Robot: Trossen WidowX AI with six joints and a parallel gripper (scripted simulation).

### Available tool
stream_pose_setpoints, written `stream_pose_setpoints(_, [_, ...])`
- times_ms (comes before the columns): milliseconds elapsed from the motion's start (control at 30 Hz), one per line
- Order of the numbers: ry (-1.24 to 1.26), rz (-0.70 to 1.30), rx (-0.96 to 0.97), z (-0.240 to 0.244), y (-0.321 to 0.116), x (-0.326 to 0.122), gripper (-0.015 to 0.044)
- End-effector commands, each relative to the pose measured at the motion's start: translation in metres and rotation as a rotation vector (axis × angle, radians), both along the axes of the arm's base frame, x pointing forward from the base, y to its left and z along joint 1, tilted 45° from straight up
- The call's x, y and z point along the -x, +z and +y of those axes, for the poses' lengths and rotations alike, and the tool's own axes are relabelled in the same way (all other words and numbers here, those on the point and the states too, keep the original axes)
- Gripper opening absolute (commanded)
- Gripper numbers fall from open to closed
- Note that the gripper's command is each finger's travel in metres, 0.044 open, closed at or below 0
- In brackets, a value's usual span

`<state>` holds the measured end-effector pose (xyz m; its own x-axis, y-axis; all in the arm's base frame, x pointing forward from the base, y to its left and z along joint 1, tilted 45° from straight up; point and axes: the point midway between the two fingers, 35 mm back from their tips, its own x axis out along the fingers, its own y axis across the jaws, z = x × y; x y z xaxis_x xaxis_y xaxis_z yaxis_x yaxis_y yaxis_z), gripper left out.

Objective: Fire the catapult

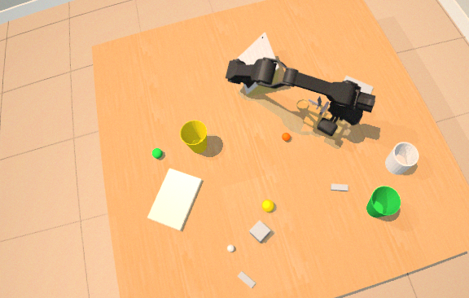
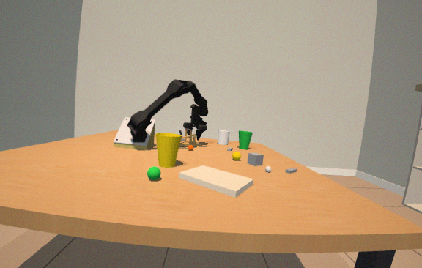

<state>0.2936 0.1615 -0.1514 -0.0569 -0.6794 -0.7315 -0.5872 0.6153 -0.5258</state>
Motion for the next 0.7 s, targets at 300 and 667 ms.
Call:
stream_pose_setpoints(300, [-0.001,0.001,0.002,-0.0053,-0.0048,0.0011,0.0335])
stream_pose_setpoints(667, [-0.001,0.001,0.002,-0.0053,-0.0048,0.0011,0.0105])
